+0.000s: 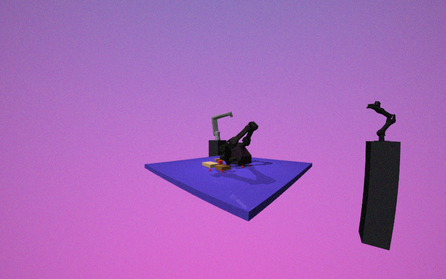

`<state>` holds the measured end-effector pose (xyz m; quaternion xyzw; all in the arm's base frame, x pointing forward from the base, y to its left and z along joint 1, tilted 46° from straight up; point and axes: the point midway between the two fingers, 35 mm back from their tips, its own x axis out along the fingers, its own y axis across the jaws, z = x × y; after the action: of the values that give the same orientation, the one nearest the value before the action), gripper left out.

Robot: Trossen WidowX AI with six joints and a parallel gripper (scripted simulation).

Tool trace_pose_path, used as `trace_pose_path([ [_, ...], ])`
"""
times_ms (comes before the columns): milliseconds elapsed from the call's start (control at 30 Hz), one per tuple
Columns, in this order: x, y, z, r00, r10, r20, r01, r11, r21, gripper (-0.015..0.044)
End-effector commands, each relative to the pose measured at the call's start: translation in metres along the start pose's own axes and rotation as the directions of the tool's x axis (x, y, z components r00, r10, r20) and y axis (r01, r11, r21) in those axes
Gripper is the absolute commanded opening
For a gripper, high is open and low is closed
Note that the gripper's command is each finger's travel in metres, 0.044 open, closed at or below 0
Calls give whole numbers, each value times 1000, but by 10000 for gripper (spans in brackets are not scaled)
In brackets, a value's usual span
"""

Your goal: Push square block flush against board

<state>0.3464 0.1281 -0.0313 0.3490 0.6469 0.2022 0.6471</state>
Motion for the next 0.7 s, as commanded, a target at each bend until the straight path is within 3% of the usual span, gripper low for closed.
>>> trace_pose_path([
  [0, 0, 0, 9, 1000, 1, 6, -1, 1000, -8, 0],
  [667, 0, 0, 7, 1000, 1, 6, 0, 1000, -8, 0],
])
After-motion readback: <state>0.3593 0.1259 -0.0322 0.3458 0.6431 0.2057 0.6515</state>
